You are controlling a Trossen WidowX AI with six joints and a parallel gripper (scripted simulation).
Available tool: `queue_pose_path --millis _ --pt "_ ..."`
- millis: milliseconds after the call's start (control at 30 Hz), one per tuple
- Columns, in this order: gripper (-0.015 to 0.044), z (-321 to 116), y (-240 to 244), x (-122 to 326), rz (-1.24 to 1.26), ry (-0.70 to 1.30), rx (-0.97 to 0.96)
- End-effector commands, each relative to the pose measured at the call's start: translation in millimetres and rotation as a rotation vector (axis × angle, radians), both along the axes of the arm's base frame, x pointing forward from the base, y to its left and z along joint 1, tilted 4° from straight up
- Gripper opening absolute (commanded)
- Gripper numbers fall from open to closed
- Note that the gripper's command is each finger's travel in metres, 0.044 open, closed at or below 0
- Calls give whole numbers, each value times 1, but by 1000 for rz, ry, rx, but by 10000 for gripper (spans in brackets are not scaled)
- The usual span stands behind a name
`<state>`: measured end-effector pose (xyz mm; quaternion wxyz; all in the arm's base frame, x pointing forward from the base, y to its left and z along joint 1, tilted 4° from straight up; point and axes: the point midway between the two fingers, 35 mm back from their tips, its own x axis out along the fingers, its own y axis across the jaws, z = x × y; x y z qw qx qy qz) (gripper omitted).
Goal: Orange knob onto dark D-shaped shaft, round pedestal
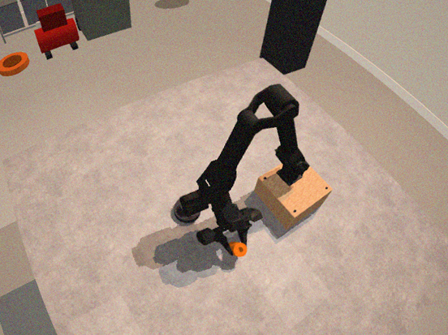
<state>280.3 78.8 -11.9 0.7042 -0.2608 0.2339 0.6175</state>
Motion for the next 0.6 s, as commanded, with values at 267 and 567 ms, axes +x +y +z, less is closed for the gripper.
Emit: queue_pose_path --millis 267,567 --pt "181 -1 -8 -1 6 -10 89" --pt "260 -2 -7 -1 7 -12 107"
